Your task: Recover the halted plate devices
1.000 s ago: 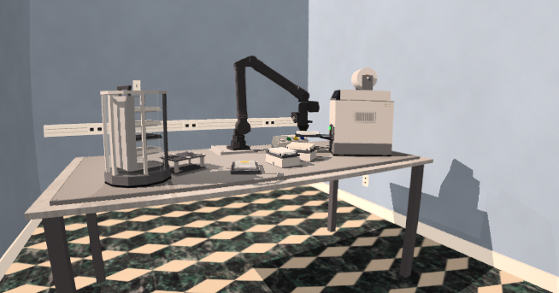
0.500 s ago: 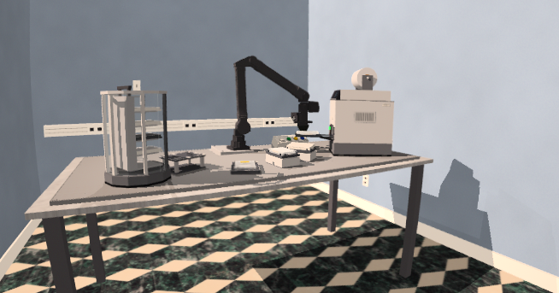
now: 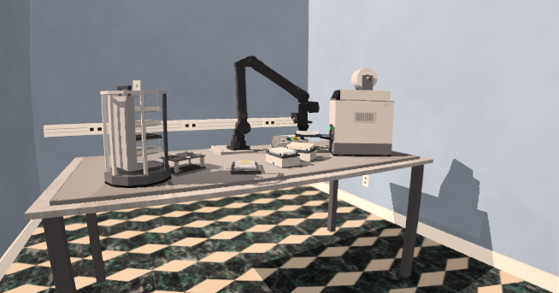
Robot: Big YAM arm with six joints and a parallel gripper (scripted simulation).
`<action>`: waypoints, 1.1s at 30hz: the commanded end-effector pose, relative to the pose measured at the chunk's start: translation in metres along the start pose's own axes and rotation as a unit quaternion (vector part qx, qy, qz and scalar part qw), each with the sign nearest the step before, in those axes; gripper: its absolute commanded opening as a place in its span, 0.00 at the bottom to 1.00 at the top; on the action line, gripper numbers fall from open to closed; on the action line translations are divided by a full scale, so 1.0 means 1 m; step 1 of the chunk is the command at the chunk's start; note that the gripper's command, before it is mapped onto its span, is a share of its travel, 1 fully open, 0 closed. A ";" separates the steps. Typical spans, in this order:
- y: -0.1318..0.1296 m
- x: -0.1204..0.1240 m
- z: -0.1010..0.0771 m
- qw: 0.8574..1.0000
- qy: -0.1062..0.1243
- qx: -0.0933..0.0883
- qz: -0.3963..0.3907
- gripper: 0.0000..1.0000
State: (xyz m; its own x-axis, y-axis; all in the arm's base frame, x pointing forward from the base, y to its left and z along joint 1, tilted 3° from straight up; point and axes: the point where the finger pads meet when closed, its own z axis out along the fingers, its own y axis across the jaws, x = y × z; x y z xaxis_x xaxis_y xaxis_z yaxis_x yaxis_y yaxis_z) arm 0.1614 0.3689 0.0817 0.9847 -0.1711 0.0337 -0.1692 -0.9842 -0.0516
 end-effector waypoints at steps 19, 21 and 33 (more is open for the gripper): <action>-0.020 0.005 -0.010 1.000 0.001 0.005 0.003 0.00; -0.024 0.006 -0.010 1.000 0.003 0.015 0.003 0.00; -0.021 0.005 -0.037 1.000 0.005 0.023 0.003 0.00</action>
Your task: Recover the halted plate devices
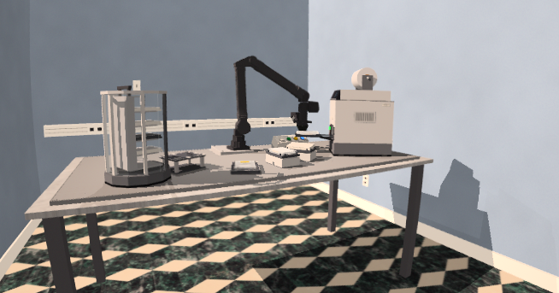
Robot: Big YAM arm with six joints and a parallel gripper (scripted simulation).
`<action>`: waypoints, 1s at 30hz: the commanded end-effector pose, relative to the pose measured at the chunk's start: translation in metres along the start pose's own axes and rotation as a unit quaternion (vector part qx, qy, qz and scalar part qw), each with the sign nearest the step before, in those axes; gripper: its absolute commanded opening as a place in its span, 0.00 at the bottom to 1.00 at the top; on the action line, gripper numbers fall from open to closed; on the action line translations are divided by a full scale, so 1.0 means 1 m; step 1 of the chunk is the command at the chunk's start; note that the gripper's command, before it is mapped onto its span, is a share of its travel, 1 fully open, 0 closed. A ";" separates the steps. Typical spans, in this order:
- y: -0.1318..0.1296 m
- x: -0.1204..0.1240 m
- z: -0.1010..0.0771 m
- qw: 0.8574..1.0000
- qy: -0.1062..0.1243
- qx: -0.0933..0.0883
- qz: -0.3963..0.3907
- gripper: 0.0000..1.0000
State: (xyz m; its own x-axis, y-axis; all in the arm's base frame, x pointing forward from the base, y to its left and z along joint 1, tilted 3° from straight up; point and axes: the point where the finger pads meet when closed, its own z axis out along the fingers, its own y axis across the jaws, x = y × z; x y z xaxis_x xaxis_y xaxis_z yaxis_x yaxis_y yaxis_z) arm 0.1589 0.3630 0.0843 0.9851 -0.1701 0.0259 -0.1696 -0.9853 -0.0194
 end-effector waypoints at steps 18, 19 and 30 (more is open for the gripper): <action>-0.024 0.003 -0.068 0.999 0.008 0.040 0.001 0.00; -0.024 0.002 -0.070 0.999 0.008 0.040 0.001 0.00; -0.023 0.001 -0.085 0.999 0.007 0.036 -0.001 0.00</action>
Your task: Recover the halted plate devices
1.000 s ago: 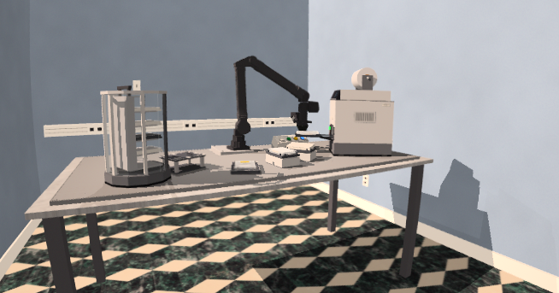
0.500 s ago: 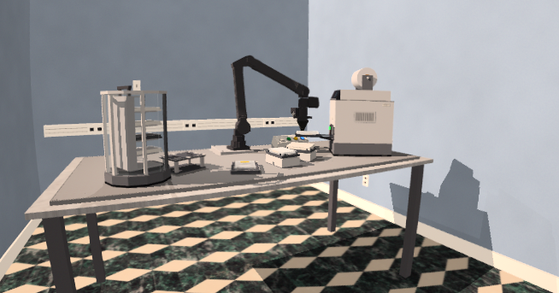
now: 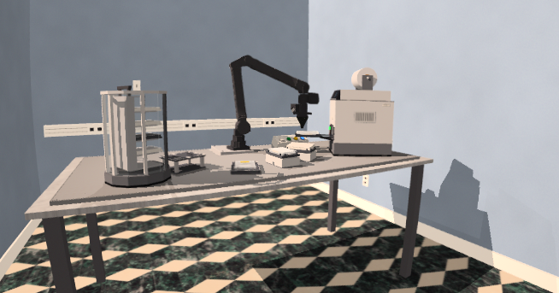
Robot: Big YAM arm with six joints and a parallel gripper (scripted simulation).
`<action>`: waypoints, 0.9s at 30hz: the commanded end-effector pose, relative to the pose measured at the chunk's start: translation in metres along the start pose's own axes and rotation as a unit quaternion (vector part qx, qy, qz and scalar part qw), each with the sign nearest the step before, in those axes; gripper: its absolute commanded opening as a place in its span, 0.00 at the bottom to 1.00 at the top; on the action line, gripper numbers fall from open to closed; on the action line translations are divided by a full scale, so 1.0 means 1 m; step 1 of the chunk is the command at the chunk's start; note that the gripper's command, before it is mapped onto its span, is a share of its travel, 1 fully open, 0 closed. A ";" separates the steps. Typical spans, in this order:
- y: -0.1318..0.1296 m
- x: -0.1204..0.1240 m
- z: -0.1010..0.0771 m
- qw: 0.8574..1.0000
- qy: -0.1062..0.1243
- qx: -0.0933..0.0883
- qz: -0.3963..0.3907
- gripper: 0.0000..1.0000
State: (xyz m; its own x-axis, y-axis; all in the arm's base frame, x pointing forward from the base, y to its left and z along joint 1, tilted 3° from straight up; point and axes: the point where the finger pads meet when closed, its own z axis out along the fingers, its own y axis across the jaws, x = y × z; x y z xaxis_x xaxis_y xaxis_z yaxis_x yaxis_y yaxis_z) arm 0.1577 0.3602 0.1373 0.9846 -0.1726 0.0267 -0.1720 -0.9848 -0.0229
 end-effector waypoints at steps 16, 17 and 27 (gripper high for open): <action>-0.026 0.001 -0.043 0.999 0.006 0.031 -0.002 0.00; -0.026 0.001 -0.043 0.999 0.006 0.031 -0.002 0.00; -0.026 0.001 -0.043 0.999 0.006 0.031 -0.002 0.00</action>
